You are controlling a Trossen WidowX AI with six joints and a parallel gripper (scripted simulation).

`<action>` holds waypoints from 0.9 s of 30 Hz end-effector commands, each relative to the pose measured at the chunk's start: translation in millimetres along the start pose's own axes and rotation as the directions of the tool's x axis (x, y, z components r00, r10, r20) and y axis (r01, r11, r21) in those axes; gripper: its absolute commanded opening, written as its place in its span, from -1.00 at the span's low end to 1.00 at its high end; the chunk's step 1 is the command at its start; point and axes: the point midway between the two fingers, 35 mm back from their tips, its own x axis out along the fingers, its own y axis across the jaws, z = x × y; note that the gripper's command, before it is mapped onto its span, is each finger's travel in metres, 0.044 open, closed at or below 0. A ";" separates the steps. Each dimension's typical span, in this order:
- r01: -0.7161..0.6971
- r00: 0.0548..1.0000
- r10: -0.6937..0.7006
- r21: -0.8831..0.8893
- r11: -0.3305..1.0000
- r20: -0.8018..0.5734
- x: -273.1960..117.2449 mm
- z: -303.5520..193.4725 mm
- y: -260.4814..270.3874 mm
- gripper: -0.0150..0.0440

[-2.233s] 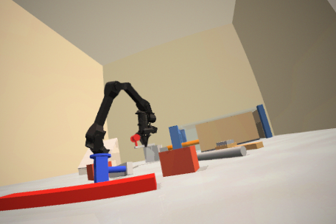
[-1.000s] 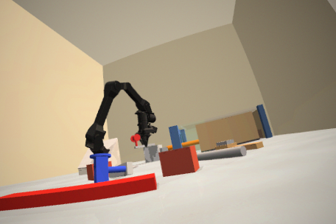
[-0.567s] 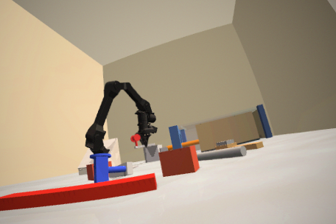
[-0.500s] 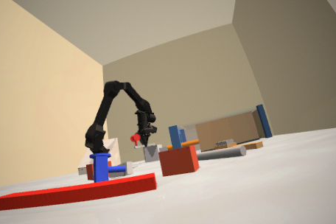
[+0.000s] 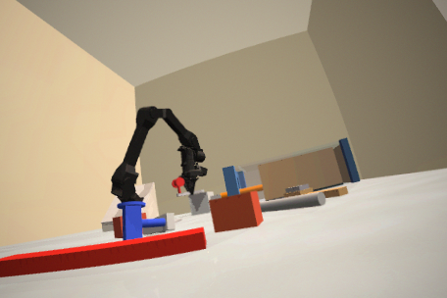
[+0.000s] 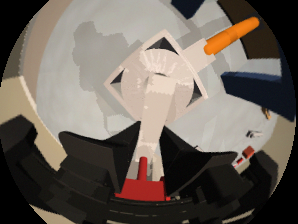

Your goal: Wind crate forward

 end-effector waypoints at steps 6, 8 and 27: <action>-0.007 1.000 0.008 0.028 1.000 -0.006 4.1 -0.1 2.3 -0.49; -0.007 1.000 0.008 0.028 1.000 -0.006 4.1 -0.1 2.3 -0.49; -0.007 1.000 0.007 0.024 1.000 -0.006 4.0 0.0 2.0 -0.49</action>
